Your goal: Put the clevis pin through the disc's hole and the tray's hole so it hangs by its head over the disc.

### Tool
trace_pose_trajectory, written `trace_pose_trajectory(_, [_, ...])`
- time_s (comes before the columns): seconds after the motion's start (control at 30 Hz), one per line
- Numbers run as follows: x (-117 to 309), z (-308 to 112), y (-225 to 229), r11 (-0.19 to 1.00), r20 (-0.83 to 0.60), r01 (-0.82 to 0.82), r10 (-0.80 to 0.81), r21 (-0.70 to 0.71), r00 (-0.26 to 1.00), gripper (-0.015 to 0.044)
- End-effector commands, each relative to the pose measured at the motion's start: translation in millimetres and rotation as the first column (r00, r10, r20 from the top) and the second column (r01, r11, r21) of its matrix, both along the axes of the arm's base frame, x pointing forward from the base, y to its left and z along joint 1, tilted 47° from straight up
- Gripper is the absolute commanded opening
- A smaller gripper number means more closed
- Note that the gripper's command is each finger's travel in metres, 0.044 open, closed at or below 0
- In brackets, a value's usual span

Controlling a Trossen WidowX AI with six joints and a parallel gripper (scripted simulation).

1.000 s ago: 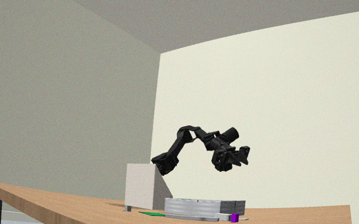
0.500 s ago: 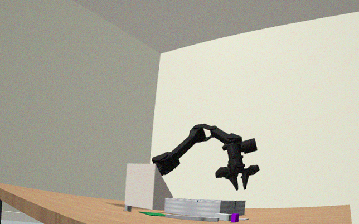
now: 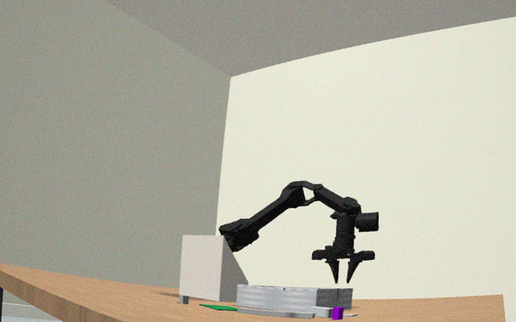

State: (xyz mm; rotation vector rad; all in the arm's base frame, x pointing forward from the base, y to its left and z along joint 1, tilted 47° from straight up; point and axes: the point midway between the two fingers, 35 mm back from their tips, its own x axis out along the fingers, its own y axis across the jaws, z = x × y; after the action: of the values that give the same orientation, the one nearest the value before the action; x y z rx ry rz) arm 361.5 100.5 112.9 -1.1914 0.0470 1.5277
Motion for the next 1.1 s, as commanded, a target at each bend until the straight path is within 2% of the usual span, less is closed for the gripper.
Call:
trace_pose_trajectory(0.0, [0,0,2,1.000,-0.006,-0.007,0.007,0.009,1.000,0.0160])
trace_pose_trajectory(1.07, [6,-32,38,1.000,-0.006,-0.007,0.007,0.011,1.000,0.0160])
